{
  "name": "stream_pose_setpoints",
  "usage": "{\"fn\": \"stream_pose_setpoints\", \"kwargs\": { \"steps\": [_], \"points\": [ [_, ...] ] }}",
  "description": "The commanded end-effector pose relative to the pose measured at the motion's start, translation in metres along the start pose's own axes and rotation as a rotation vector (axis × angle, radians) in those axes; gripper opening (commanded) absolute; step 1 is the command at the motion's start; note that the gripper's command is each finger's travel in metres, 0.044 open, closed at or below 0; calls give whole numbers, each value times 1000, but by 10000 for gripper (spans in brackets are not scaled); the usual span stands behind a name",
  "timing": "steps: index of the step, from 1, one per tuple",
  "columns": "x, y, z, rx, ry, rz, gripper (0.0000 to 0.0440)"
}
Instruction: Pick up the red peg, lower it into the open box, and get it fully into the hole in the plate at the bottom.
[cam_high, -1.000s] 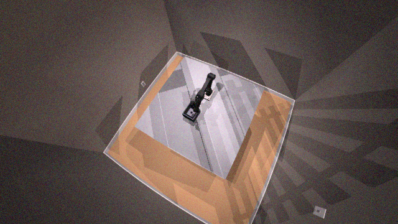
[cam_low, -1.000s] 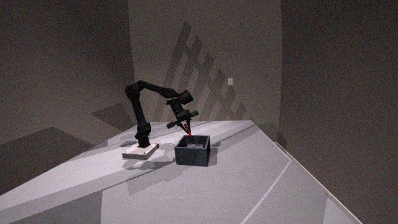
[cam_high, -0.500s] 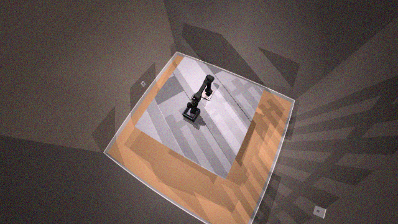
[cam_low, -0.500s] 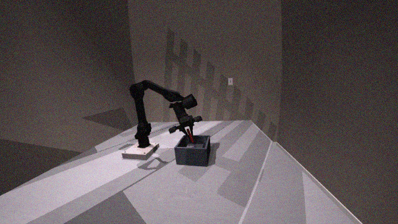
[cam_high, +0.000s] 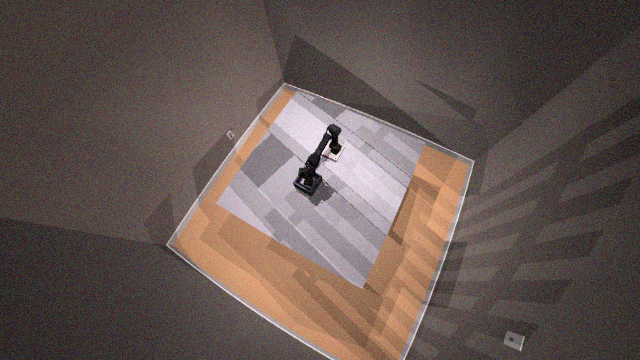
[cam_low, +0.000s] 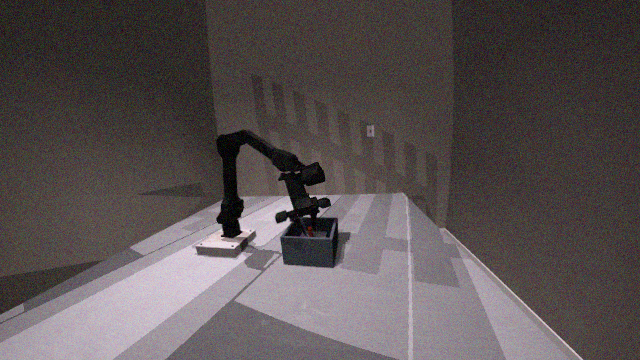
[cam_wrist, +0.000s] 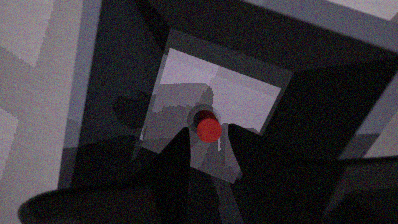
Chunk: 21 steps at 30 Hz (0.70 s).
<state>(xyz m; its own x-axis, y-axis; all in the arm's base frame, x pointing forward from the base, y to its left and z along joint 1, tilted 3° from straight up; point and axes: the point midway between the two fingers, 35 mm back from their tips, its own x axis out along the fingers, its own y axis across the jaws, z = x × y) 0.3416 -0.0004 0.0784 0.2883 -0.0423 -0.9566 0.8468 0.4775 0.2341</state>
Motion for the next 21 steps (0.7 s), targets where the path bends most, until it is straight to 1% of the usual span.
{"fn": "stream_pose_setpoints", "kwargs": {
  "steps": [1,5,14,21],
  "points": [
    [0,5,7,-17,-9,-10,156],
    [-1,15,16,-30,-15,-6,164],
    [1,32,36,-54,-17,-9,212],
    [2,41,52,-58,-15,-17,237]
  ]
}}
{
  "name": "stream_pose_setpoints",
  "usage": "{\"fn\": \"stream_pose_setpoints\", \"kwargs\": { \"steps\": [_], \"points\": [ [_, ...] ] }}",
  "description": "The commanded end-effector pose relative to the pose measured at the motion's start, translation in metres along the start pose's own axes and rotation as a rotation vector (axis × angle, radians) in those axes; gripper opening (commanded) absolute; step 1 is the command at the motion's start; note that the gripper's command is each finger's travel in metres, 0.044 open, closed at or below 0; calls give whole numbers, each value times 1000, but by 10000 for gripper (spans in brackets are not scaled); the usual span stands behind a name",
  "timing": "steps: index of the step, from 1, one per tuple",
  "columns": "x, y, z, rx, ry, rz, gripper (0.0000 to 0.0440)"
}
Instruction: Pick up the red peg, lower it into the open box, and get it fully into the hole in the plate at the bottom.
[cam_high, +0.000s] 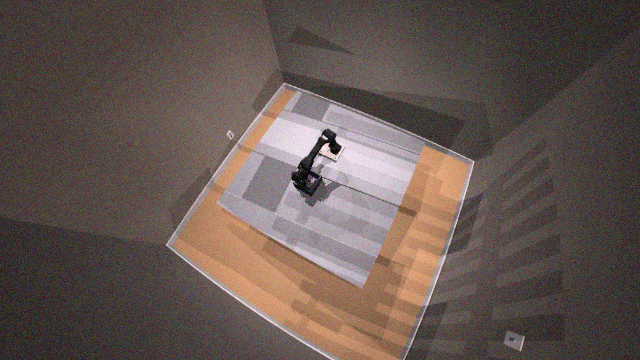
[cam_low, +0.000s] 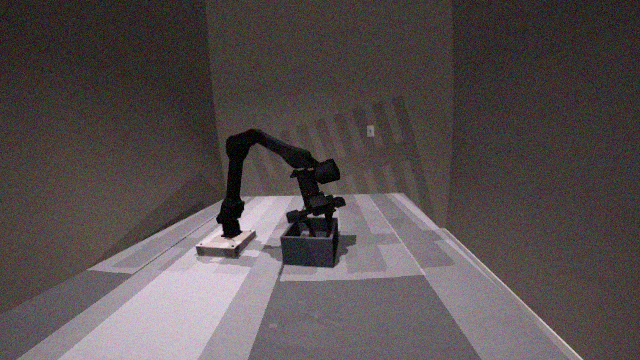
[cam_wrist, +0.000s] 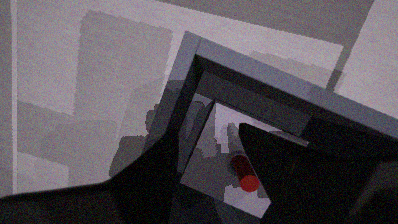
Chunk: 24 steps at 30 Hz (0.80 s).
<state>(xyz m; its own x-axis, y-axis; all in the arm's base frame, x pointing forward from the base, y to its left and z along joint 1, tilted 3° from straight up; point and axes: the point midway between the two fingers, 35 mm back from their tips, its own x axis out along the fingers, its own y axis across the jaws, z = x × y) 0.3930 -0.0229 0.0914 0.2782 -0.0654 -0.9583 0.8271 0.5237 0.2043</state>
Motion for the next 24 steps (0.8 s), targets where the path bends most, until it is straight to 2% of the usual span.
{"fn": "stream_pose_setpoints", "kwargs": {
  "steps": [1,24],
  "points": [
    [-1,5,10,-3,0,3,239],
    [-23,11,81,46,-89,15,238]
  ]
}}
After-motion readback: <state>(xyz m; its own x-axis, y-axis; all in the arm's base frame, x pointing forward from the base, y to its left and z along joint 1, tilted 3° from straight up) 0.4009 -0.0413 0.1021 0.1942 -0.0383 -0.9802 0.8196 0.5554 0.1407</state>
